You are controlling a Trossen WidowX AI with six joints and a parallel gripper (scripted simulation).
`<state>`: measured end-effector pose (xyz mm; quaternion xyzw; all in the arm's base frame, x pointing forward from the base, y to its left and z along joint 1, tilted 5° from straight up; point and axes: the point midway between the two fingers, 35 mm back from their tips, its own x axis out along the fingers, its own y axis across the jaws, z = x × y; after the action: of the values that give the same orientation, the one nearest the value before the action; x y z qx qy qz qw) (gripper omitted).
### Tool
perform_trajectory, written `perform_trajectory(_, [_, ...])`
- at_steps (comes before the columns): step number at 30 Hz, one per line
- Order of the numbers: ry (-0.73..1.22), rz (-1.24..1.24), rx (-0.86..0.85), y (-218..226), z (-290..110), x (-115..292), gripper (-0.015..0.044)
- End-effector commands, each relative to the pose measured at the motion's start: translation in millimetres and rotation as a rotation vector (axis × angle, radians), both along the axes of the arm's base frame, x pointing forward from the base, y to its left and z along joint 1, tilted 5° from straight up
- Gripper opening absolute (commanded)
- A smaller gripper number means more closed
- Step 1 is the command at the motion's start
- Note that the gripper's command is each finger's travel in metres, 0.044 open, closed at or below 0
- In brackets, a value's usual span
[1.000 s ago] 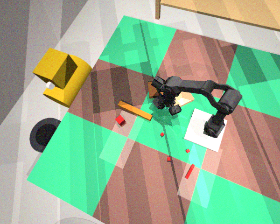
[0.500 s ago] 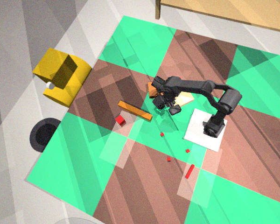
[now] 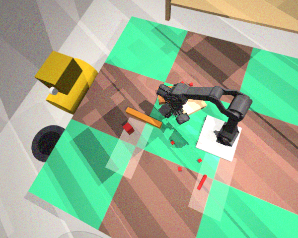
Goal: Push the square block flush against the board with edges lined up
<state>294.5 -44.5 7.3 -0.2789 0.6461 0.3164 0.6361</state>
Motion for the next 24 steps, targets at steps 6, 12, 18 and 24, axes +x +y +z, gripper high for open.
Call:
perform_trajectory(6, [0.001, -0.004, 0.001, 11, 0, 10, 0.0000])
perform_trajectory(12, [0.001, -0.004, 0.002, 18, 0, 16, 0.0000])
perform_trajectory(18, [0.000, -0.003, 0.000, 14, 42, 17, 0.0000])
perform_trajectory(24, [0.001, -0.004, 0.001, 14, 55, 16, 0.0000])
